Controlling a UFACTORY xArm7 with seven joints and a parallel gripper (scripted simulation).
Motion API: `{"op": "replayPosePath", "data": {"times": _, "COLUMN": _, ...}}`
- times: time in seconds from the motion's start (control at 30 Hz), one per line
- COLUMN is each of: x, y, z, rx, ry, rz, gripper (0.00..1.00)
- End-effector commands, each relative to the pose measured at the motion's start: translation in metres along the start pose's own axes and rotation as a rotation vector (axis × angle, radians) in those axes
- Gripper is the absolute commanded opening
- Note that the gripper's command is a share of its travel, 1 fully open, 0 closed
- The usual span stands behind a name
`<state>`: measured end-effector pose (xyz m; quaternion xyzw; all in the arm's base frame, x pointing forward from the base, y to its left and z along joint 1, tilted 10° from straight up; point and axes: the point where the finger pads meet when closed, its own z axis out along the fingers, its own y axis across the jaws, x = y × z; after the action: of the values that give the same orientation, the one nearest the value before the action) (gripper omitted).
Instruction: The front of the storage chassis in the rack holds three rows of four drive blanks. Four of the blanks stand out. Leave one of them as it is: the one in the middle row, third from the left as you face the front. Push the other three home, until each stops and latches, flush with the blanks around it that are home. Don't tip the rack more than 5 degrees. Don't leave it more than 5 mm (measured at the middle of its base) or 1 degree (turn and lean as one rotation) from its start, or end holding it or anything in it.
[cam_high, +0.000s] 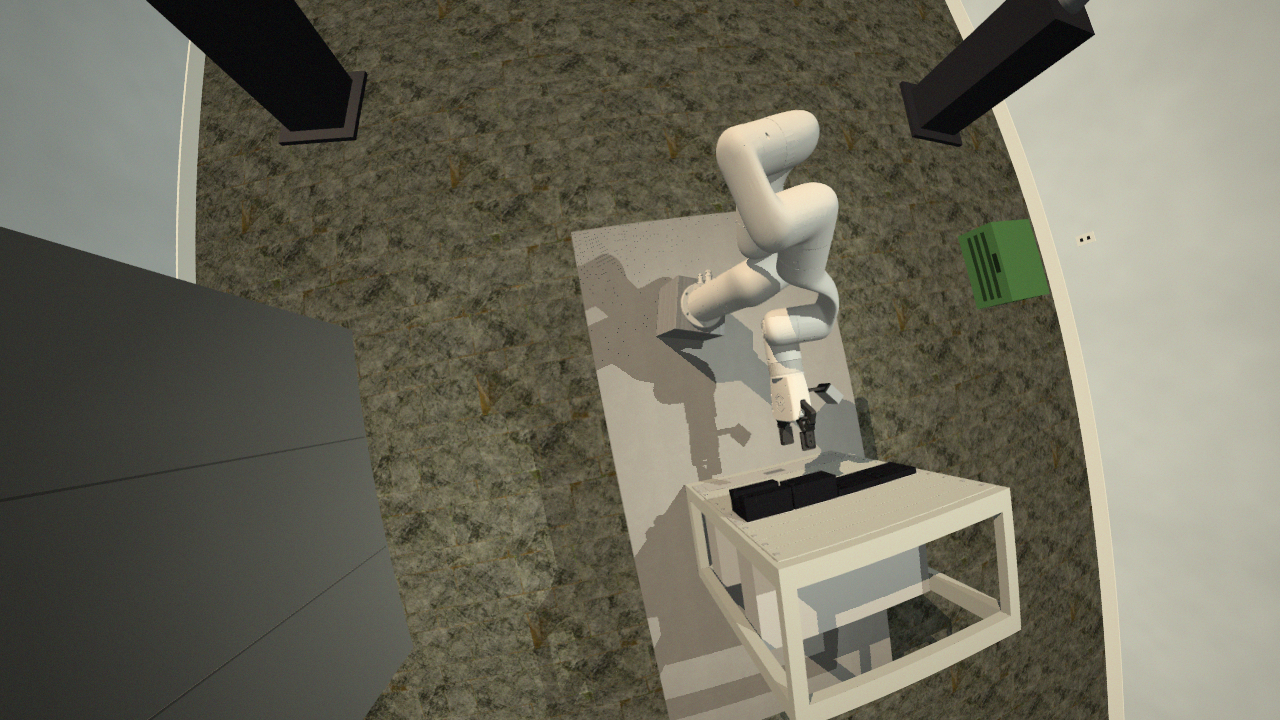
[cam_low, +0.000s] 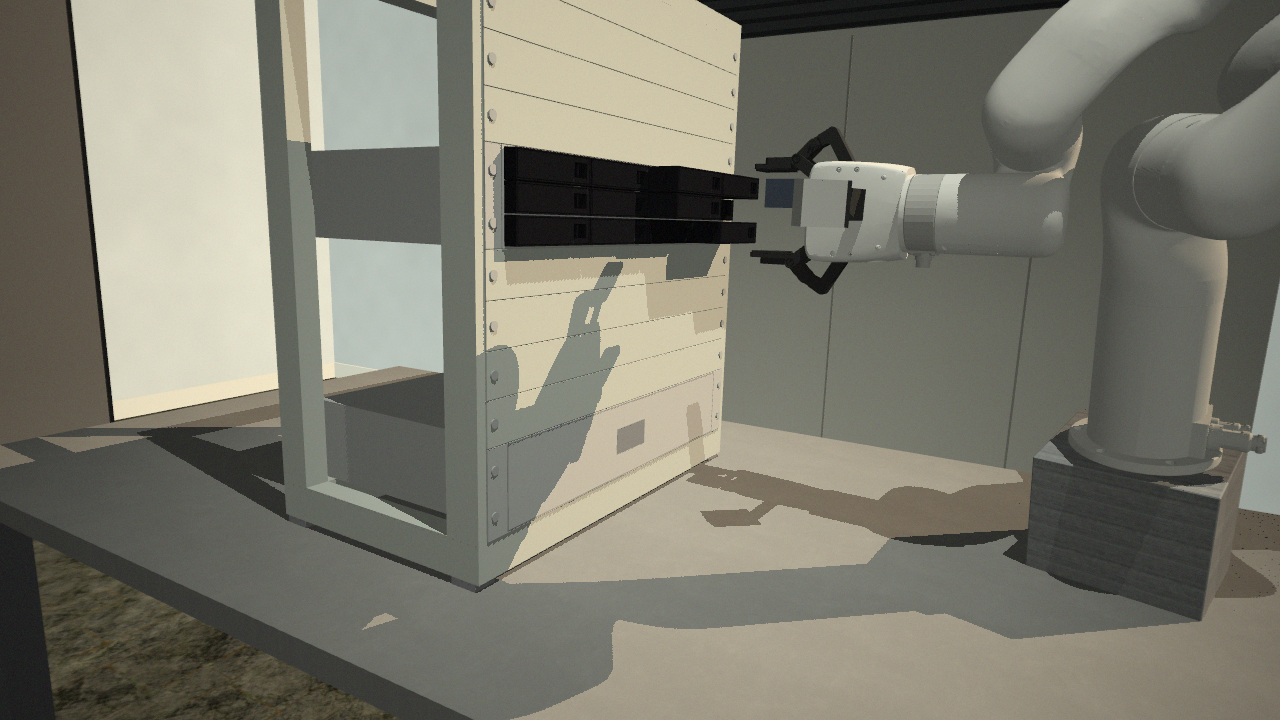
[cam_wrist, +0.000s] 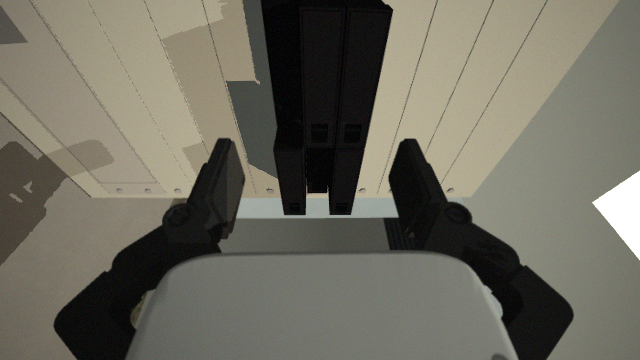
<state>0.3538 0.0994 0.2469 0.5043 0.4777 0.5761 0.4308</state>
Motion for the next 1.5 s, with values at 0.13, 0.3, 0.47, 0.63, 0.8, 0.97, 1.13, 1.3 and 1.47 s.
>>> {"op": "replayPosePath", "data": {"times": 0.13, "x": 0.002, "y": 0.002, "z": 0.0, "rx": -0.004, "ry": 0.008, "rz": -0.001, "gripper": 1.0}}
{"op": "replayPosePath", "data": {"times": 0.3, "x": 0.002, "y": 0.002, "z": 0.0, "rx": -0.004, "ry": 0.008, "rz": -0.001, "gripper": 1.0}}
{"op": "replayPosePath", "data": {"times": 0.47, "x": 0.002, "y": 0.002, "z": 0.0, "rx": -0.004, "ry": 0.008, "rz": -0.001, "gripper": 1.0}}
{"op": "replayPosePath", "data": {"times": 0.63, "x": 0.002, "y": 0.002, "z": 0.0, "rx": -0.004, "ry": 0.008, "rz": -0.001, "gripper": 1.0}}
{"op": "replayPosePath", "data": {"times": 0.8, "x": 0.002, "y": 0.004, "z": 0.004, "rx": -0.004, "ry": 0.008, "rz": -0.002, "gripper": 1.0}}
{"op": "replayPosePath", "data": {"times": 0.97, "x": 0.007, "y": 0.016, "z": 0.026, "rx": -0.004, "ry": 0.008, "rz": -0.002, "gripper": 1.0}}
{"op": "replayPosePath", "data": {"times": 1.13, "x": 0.007, "y": 0.017, "z": 0.028, "rx": -0.004, "ry": 0.008, "rz": -0.002, "gripper": 1.0}}
{"op": "replayPosePath", "data": {"times": 1.3, "x": 0.007, "y": 0.017, "z": 0.028, "rx": -0.004, "ry": 0.008, "rz": -0.002, "gripper": 1.0}}
{"op": "replayPosePath", "data": {"times": 1.47, "x": 0.007, "y": 0.017, "z": 0.028, "rx": -0.004, "ry": 0.008, "rz": -0.002, "gripper": 1.0}}
